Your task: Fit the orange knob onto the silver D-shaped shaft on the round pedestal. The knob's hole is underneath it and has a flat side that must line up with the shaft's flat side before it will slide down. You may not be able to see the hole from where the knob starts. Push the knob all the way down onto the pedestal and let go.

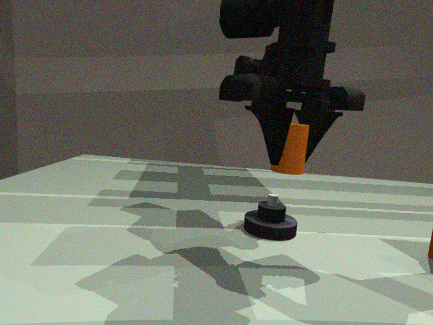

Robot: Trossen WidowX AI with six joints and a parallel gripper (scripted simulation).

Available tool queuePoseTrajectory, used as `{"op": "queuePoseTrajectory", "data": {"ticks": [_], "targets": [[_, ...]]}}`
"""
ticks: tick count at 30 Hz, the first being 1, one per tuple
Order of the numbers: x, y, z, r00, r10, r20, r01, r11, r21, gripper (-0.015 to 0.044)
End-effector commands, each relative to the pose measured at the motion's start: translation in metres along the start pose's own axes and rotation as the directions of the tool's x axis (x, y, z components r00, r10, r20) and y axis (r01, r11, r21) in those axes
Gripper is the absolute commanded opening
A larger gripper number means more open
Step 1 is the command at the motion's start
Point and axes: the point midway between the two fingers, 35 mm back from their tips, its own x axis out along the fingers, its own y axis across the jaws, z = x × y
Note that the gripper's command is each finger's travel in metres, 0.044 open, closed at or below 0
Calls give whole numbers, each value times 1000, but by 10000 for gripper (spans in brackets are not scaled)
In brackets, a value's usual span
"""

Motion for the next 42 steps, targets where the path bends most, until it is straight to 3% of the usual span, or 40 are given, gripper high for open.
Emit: {"op": "queuePoseTrajectory", "data": {"ticks": [1, 27, 42], "targets": [[1, -5, 14, 1000, 4, 11, -4, 1000, -7, 0], [29, -50, 77, 1000, 5, 8, -5, 1000, -9, 0], [56, -53, 80, 1000, 6, 7, -6, 1000, -1, 0]]}}
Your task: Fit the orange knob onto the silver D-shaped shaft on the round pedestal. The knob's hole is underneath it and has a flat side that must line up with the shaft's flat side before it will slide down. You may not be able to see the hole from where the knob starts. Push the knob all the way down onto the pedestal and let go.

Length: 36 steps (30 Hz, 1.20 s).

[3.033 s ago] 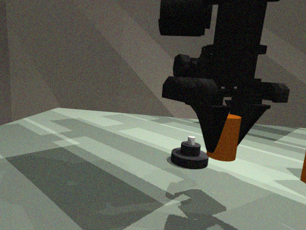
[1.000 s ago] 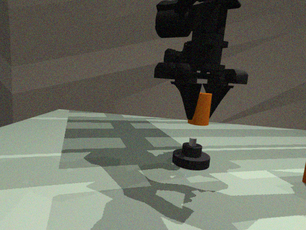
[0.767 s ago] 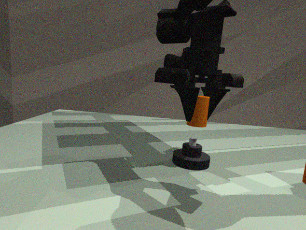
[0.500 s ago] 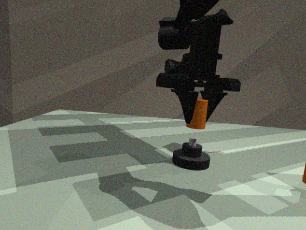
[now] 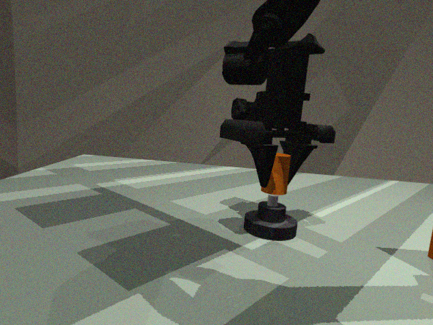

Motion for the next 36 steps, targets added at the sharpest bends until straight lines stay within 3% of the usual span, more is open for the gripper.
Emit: {"op": "queuePoseTrajectory", "data": {"ticks": [1, 26, 36], "targets": [[6, -1, 0, 1000, 6, 1, -6, 1000, 9, 0], [1, 1, 0, 1000, 6, 1, -6, 1000, 2, 0], [3, -3, -1, 1000, 6, 1, -6, 978, -206, 0]]}}
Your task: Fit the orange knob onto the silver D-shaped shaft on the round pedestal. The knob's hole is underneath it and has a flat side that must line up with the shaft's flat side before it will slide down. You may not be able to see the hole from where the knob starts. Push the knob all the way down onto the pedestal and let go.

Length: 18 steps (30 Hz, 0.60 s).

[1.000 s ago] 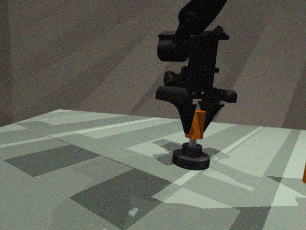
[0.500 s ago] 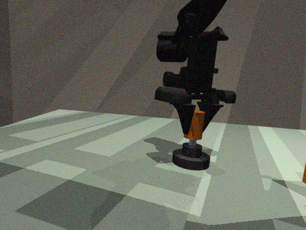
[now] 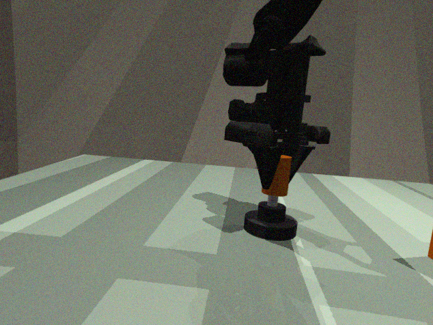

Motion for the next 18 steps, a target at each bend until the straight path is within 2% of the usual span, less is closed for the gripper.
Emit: {"op": "queuePoseTrajectory", "data": {"ticks": [1, 18], "targets": [[1, -2, 0, 1000, 2, 2, -2, 999, -47, 0], [-1, 2, 3, 1000, 2, 2, -2, 999, -47, 0]]}}
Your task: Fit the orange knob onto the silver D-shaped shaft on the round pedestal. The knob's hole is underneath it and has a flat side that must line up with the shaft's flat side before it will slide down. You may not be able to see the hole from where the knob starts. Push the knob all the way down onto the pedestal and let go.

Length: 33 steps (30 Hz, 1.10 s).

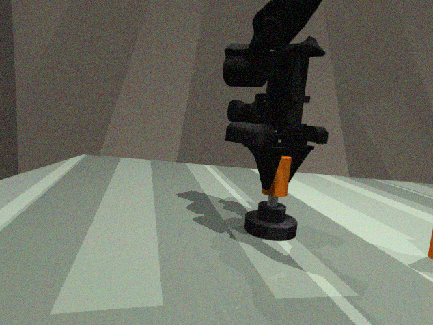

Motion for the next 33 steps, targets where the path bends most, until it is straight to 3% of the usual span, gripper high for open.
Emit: {"op": "queuePoseTrajectory", "data": {"ticks": [1, 24, 33], "targets": [[-2, 3, 2, 1000, 2, 4, -2, 1000, -7, 0], [-3, -2, -1, 1000, 2, 4, -2, 1000, -7, 0], [-1, -1, 1, 1000, 2, 4, -1, 977, -215, 0]]}}
